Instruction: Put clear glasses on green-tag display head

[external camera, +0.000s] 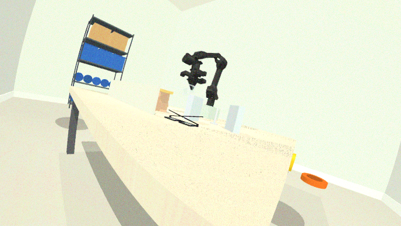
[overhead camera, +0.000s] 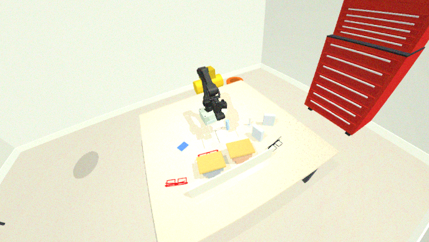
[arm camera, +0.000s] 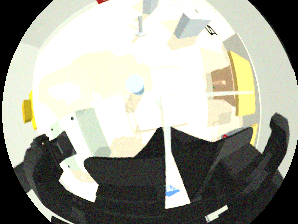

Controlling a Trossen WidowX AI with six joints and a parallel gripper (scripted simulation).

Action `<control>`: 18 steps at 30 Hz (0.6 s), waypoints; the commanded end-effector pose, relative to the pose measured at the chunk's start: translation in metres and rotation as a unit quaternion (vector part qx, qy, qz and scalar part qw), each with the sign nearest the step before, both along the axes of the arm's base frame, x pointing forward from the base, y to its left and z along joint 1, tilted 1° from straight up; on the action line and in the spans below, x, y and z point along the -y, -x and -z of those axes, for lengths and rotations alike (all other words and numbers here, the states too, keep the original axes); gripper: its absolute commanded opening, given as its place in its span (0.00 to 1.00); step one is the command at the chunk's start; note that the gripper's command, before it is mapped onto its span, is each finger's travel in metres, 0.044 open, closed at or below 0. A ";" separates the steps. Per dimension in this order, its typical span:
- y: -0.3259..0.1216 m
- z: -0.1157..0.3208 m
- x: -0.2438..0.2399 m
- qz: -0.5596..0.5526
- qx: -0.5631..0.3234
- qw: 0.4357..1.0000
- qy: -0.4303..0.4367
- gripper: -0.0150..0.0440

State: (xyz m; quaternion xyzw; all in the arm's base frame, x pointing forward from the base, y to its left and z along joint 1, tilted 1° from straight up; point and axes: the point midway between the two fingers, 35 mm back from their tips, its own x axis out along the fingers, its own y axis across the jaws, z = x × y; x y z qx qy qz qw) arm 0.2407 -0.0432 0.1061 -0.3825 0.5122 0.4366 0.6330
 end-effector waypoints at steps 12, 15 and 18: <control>-0.035 0.020 -0.052 0.020 -0.034 0.999 0.036 0.25; -0.040 0.024 -0.064 0.023 -0.038 0.998 0.043 0.25; -0.044 0.028 -0.077 0.027 -0.041 0.997 0.051 0.25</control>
